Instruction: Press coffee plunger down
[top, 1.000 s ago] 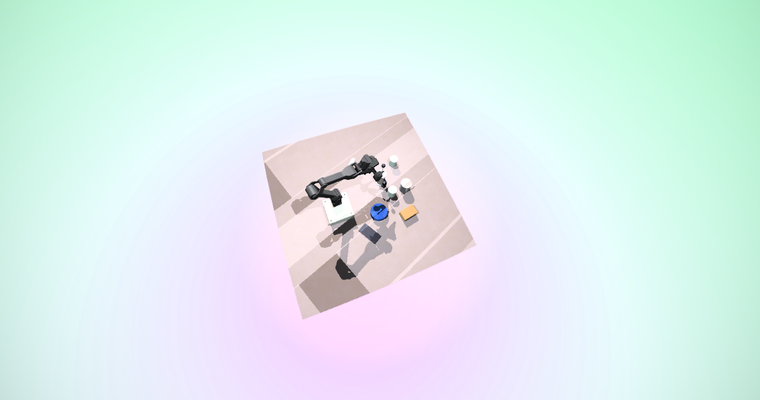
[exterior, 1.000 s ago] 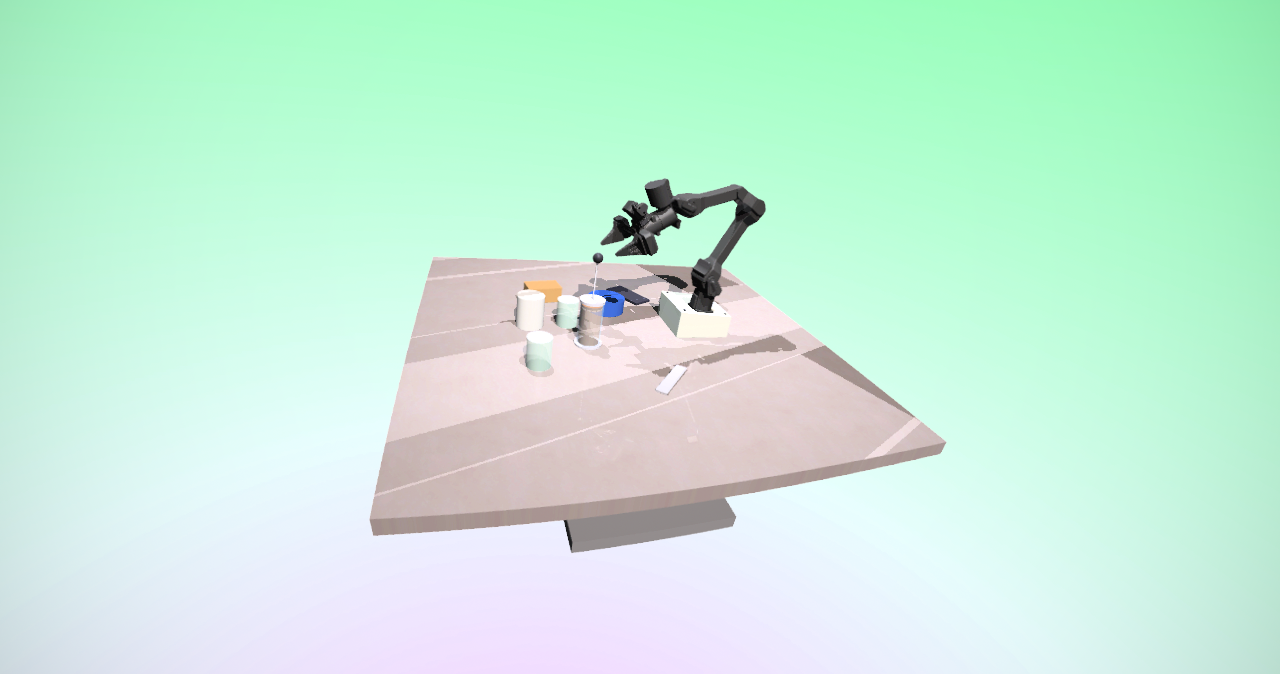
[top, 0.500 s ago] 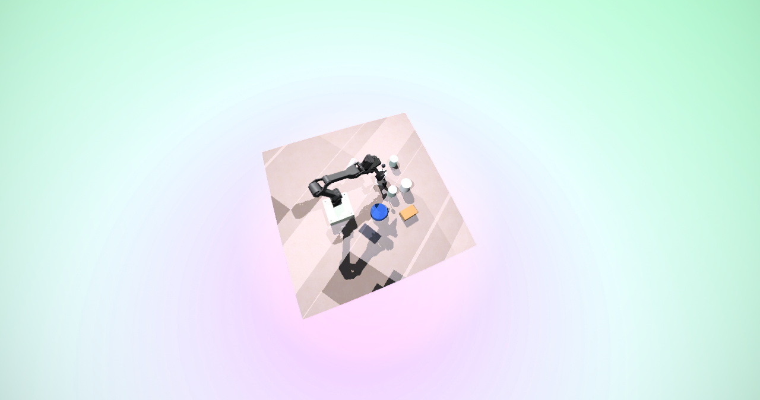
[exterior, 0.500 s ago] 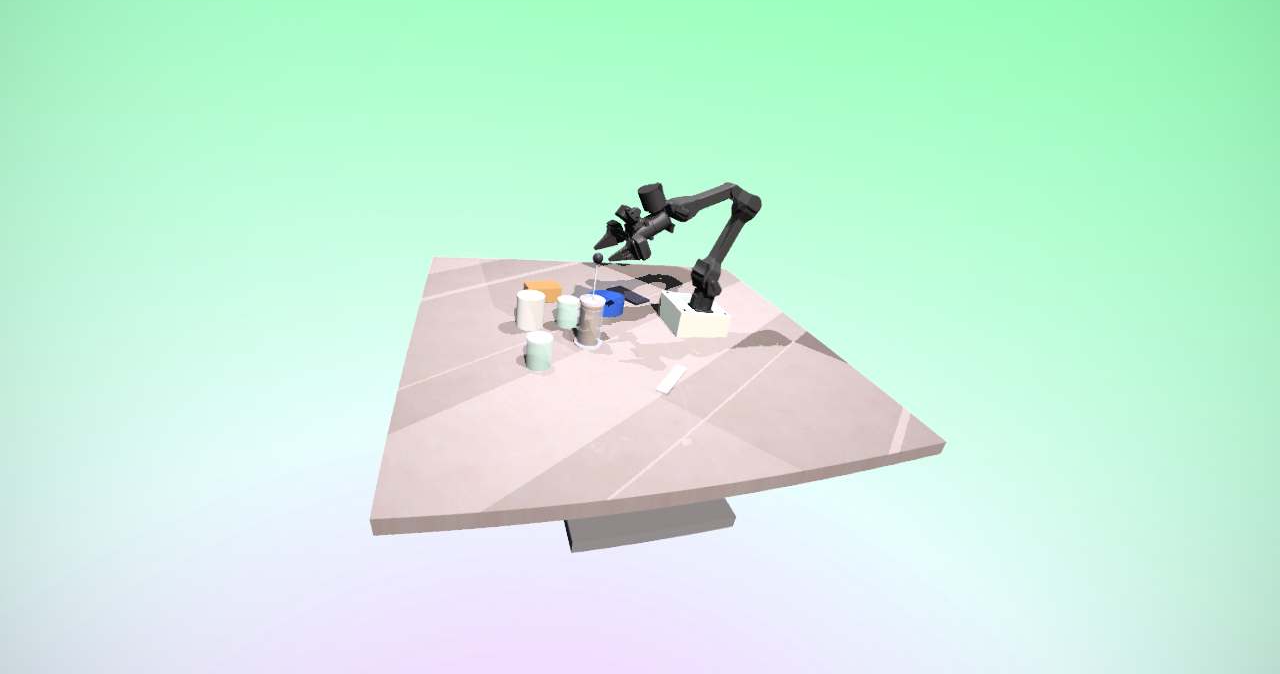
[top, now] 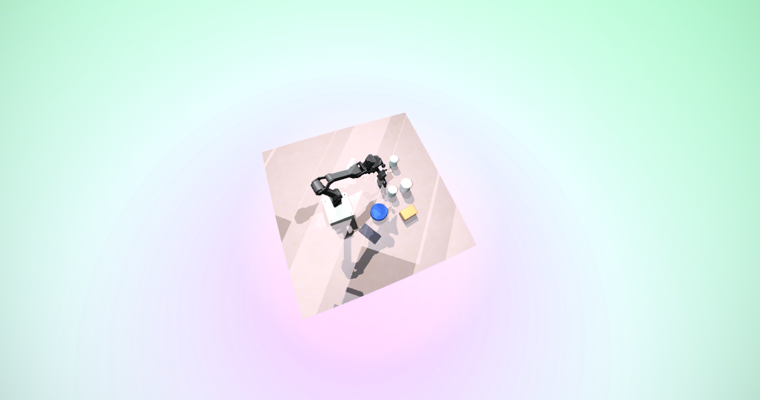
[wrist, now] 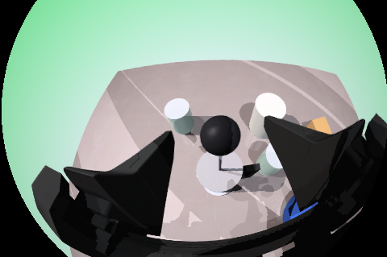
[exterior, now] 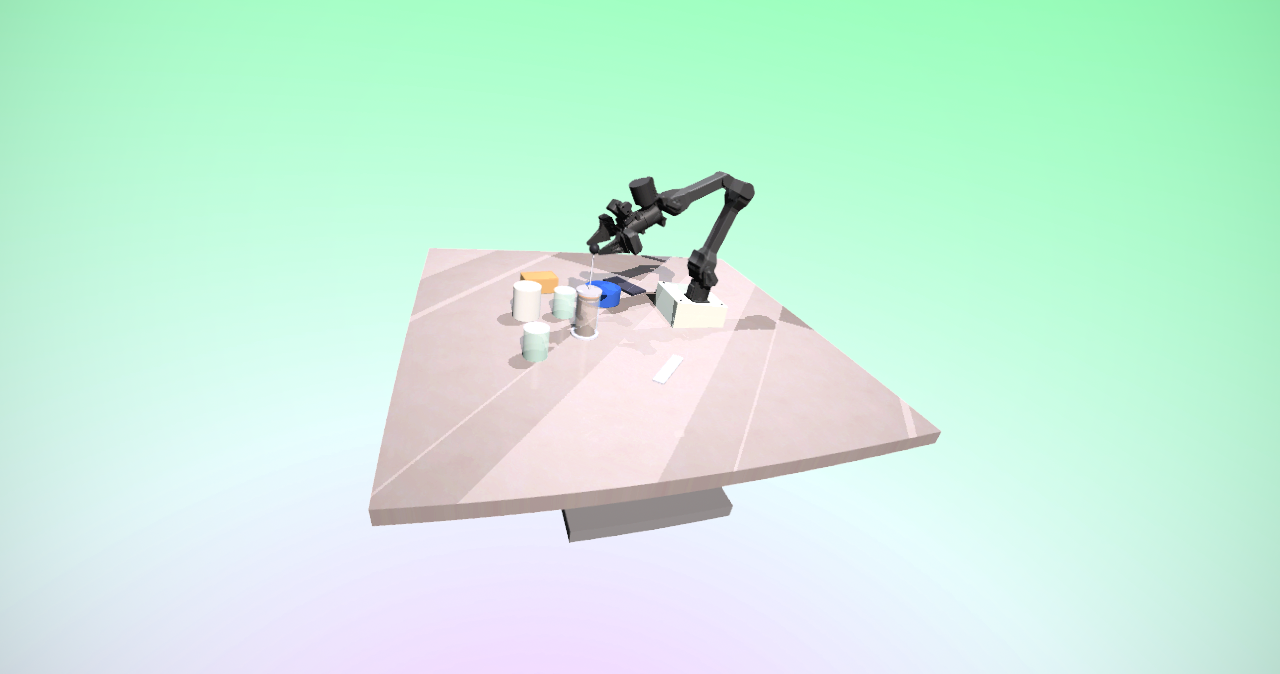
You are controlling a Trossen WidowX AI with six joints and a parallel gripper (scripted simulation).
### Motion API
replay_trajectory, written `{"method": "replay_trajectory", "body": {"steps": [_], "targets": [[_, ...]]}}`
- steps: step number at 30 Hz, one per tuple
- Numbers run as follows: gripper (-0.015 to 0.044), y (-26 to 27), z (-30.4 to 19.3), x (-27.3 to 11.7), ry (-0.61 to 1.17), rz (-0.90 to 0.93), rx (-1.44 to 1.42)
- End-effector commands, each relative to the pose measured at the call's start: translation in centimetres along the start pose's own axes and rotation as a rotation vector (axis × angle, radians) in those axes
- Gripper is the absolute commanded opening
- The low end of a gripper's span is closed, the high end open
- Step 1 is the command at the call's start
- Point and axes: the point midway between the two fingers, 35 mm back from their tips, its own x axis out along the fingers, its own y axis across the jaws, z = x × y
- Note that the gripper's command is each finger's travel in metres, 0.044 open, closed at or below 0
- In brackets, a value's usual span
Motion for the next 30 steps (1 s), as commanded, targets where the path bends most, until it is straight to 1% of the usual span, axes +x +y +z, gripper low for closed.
{"method": "replay_trajectory", "body": {"steps": [1,6,7,18,30], "targets": [[0.0256,0.0,0.2,0.0,-0.006,0.003,0.005],[0.0125,0.0,0.2,0.0,-0.006,0.003,0.005],[0.0118,0.0,0.2,0.0,-0.006,0.003,0.005],[0.0116,0.0,0.1,0.1,-0.006,0.003,0.005],[0.0116,0.1,-1.3,1.4,-0.006,0.003,0.005]]}}
